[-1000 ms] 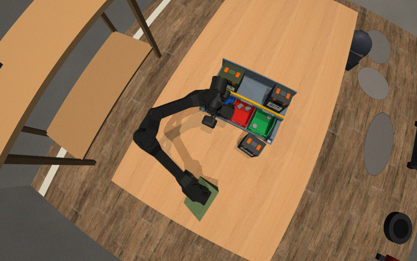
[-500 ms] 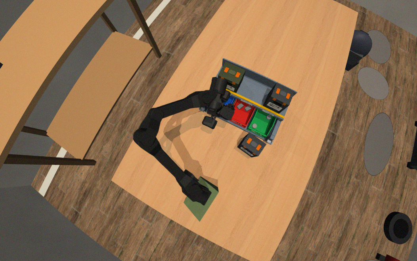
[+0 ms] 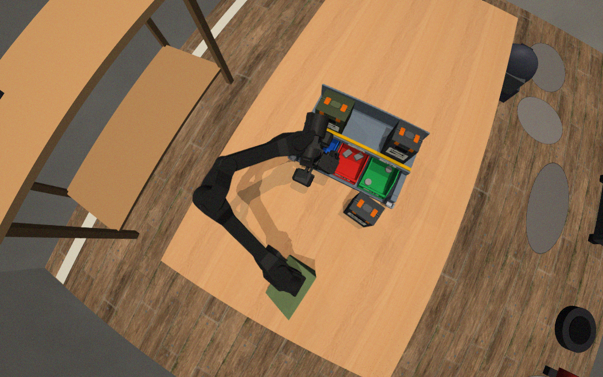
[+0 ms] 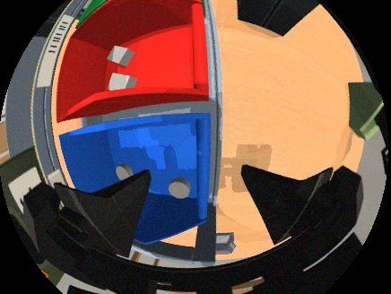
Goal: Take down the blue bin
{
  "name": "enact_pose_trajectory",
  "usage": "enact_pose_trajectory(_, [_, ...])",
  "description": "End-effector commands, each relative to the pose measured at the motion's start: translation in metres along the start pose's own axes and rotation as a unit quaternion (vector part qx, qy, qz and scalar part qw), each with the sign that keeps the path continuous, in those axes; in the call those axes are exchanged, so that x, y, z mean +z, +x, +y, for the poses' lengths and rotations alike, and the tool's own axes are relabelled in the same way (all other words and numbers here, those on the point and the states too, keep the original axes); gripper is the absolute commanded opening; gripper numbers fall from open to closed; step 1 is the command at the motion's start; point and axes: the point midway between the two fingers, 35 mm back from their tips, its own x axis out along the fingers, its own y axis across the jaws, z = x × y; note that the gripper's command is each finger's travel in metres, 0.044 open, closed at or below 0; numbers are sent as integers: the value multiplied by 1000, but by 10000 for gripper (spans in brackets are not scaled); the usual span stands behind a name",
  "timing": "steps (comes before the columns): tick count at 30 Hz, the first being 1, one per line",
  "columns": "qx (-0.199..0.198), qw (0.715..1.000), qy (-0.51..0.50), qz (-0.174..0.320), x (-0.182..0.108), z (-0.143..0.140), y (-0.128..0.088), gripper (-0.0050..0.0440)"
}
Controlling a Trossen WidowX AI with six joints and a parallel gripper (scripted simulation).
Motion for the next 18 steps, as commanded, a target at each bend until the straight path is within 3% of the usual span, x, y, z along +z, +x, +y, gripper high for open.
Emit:
enact_pose_trajectory(1, [4, 1000, -1, -1, -2, 1, -2, 425])
enact_pose_trajectory(18, [4, 1000, -1, -1, -2, 2, -3, 425])
